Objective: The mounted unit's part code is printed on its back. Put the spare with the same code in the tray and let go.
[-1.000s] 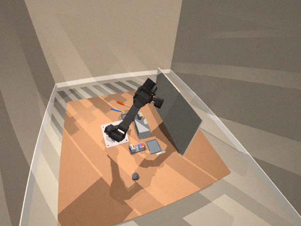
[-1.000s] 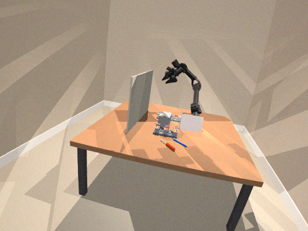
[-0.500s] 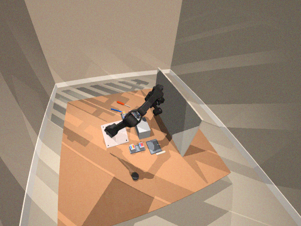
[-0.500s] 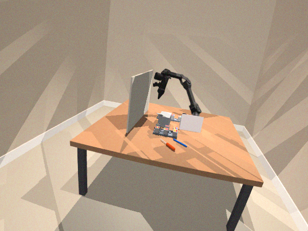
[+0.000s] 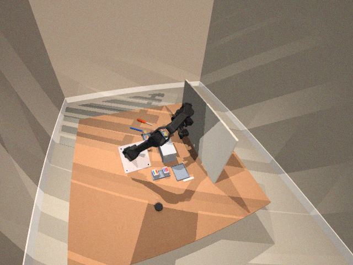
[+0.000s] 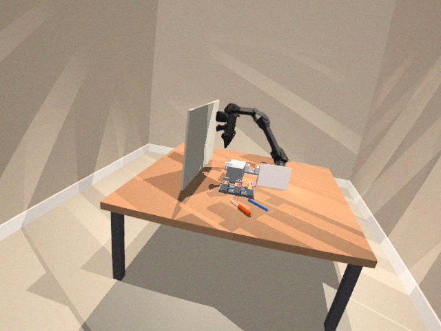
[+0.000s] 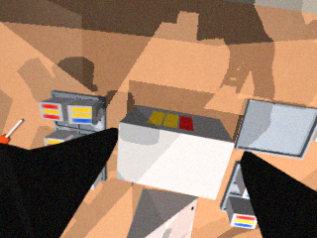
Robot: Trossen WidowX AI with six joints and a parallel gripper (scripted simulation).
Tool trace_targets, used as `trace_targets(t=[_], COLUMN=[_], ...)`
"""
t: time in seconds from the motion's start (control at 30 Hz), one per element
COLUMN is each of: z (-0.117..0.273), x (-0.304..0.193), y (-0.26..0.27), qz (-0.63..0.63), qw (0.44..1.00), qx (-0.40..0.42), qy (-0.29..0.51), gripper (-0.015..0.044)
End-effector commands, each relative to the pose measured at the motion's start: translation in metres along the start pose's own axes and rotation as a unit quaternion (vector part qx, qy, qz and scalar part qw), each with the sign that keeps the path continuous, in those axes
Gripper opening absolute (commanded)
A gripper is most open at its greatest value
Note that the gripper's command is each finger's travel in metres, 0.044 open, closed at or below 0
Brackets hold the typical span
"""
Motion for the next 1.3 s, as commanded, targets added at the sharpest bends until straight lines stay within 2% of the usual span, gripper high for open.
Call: trace_targets(t=[0.0,0.3,0.57,0.77,1.03,1.27], z=[-0.002,-0.002,-0.005,-0.018,-0.052,-0.054], x=[0.001,-0.002,-0.065,-0.134,-0.235,-0.241], y=[0.002,0.007,0.096,0.156,0.203,0.205], qz=[-0.002,0.011,0.255,0.467,0.705,0.718], qw=[1.000,1.000,0.967,0.884,0.708,0.696], qx=[-0.001,0.001,0.028,0.030,0.016,0.014], qy=[0.006,0.006,0.012,0.013,0.021,0.022], gripper=[0.0440,0.0440,0.0440,0.0440,0.0440,0.0440])
Point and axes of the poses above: the point midway between the two fingers, 35 mm back from their tips, its own z axis back along the fingers, its own y axis across the jaws, x = y × z, the point moved 8 cm from there along z, back along the fingers, and after that the axes turned 8 degrees about -z, right-handed, at the moved point
